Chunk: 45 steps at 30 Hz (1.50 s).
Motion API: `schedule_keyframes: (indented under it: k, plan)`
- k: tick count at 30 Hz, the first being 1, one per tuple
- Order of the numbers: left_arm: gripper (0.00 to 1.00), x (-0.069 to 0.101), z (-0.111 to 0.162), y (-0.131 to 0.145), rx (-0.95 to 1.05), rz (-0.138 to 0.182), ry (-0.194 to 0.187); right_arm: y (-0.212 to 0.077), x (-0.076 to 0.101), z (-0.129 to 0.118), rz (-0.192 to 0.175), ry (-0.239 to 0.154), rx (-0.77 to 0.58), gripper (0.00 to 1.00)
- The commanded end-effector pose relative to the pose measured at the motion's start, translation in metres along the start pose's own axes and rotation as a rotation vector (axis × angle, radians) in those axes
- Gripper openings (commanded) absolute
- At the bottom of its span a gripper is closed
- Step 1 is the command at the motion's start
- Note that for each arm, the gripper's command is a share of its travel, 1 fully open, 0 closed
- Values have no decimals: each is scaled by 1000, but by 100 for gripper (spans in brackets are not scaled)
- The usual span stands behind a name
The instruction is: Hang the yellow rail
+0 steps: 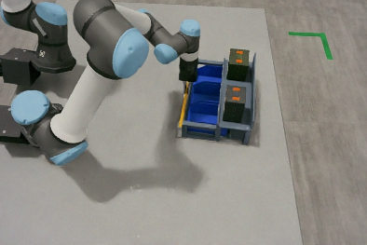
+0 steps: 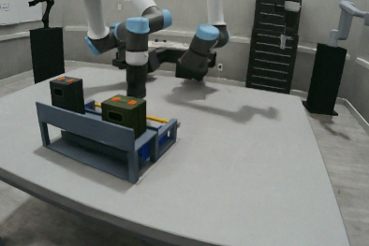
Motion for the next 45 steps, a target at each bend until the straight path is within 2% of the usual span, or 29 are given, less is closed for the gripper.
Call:
schedule_keyframes:
  k: [1,31,32,45]
  plan:
    - [100,0,0,1,1,1,-1,0,0,1,0,1,0,0]
    - [100,0,0,1,1,1,-1,0,0,1,0,1,0,0]
    - [100,0,0,1,1,1,-1,1,-2,1,-2,3,1,74]
    - [100,0,0,1,1,1,-1,1,-2,1,-3,3,1,74]
Point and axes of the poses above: on each arm, the point where the finger pads meet when closed, its own x axis back along the fingers, its own y axis across the jaws, z = x × y, the point moved 4 cm from there along x, back along the fingers, and after that the axes turned 11 degrees about x, right-handed, at the moved point
